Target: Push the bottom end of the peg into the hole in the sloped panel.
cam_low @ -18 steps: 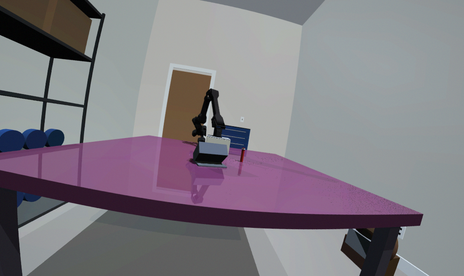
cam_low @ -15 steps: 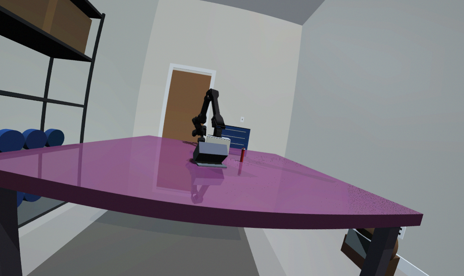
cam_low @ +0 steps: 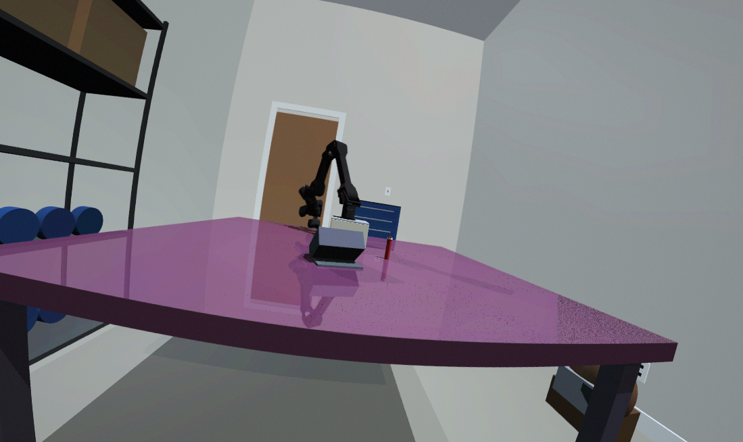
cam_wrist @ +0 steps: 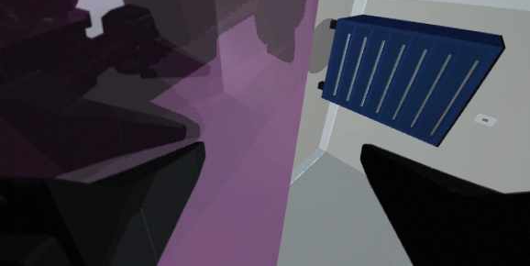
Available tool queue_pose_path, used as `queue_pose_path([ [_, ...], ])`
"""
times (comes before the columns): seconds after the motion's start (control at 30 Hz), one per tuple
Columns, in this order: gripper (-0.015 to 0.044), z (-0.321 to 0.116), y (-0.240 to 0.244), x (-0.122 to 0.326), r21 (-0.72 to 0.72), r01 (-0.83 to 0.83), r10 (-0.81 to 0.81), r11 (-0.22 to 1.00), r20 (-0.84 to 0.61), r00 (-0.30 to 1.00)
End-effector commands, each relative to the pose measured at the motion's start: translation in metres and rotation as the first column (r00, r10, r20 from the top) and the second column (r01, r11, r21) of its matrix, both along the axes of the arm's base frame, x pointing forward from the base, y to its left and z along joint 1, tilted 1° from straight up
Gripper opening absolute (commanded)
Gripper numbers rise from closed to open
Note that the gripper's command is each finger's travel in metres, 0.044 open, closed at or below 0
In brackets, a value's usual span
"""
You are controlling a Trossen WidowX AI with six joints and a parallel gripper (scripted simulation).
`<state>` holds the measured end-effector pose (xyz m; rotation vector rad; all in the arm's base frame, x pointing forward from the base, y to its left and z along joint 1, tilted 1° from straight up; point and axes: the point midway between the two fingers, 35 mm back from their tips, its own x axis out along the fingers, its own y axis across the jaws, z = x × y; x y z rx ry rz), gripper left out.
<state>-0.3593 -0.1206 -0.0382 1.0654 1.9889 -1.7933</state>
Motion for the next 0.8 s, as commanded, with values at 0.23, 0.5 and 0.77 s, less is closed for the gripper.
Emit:
queue_pose_path([
  [0.23, 0.044, -0.007, -0.044, 0.026, -0.088, -0.076, 0.078, 0.993, 0.02, 0.997],
  [0.5, 0.044, -0.007, -0.078, 0.046, -0.144, -0.134, 0.139, 0.98, 0.029, 0.99],
  [0.77, 0.044, -0.006, -0.11, 0.069, -0.198, -0.19, 0.201, 0.962, 0.039, 0.979],
])
